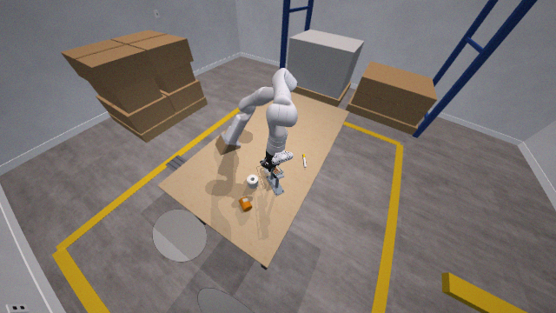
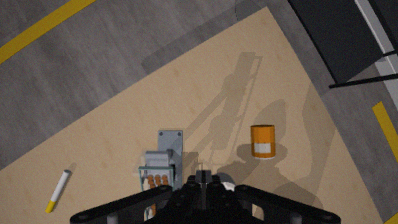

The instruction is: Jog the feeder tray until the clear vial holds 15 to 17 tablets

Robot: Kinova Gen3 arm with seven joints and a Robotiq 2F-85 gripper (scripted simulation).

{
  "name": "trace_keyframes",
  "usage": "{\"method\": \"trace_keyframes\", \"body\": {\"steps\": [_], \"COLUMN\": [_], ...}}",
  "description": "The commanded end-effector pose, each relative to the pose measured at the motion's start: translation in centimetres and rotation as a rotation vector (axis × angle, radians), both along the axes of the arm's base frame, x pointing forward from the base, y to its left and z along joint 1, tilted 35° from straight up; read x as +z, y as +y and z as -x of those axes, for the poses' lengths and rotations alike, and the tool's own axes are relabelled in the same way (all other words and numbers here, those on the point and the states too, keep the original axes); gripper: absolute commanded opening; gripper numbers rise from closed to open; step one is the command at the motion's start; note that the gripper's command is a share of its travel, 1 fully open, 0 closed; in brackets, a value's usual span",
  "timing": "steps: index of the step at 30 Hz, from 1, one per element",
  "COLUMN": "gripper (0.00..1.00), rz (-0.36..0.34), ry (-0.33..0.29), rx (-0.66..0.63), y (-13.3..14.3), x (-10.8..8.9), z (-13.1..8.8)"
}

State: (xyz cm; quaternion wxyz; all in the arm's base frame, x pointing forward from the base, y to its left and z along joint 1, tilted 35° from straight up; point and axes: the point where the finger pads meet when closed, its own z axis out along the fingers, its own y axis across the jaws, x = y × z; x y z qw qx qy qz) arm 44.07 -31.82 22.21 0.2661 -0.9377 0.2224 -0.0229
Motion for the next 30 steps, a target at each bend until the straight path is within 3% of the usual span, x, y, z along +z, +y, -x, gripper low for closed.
{"method": "trace_keyframes", "body": {"steps": [1, 6, 11, 20, 30], "gripper": [0.00, 0.00, 0.00, 0.00, 0.00], "rz": [-0.019, -0.043, -0.052, -0.056, -0.045], "ry": [-0.035, -0.064, -0.071, -0.069, -0.066], "rx": [-0.026, -0.040, -0.049, -0.051, -0.054], "y": [0.9, 1.8, 2.1, 2.3, 3.0], "x": [3.1, 5.2, 6.0, 5.9, 4.4], "z": [-2.0, -3.4, -3.8, -3.8, -4.3]}}
